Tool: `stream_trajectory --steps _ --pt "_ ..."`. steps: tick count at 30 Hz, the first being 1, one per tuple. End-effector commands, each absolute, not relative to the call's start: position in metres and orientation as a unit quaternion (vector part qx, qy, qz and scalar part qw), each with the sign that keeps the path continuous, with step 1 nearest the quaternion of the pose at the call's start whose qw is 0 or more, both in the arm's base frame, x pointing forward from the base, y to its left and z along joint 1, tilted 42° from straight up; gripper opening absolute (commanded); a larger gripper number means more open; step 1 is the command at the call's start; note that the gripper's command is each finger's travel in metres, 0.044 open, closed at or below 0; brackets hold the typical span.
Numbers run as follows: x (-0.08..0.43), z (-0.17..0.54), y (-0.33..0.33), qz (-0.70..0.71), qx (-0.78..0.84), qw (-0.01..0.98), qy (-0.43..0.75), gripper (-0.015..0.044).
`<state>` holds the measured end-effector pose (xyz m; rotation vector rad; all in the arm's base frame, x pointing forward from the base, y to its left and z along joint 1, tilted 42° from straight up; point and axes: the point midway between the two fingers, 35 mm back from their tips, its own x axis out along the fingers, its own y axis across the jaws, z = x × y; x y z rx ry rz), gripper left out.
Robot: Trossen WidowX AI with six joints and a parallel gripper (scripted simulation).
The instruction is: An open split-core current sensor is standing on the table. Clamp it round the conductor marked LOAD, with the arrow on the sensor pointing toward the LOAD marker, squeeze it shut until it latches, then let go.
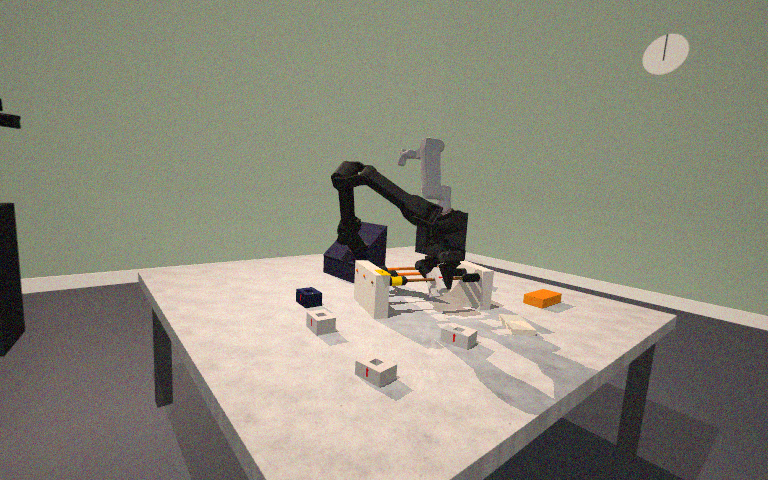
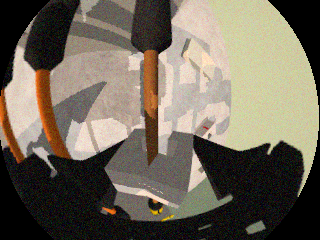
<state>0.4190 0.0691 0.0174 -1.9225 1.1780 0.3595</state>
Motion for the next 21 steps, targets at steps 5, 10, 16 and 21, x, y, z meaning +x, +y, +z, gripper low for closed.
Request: stream_trajectory --steps 5,10,16,21 --pt "0.4212 0.0196 0.0701 0.138 -0.766 0.42 0.466 0.032" --pt "0.4212 0.0196 0.0701 0.138 -0.766 0.42 0.466 0.0287" --pt "0.4212 0.0196 0.0701 0.138 -0.766 0.42 0.466 0.0129" --pt "0.4212 0.0196 0.0701 0.138 -0.766 0.42 0.466 0.0"
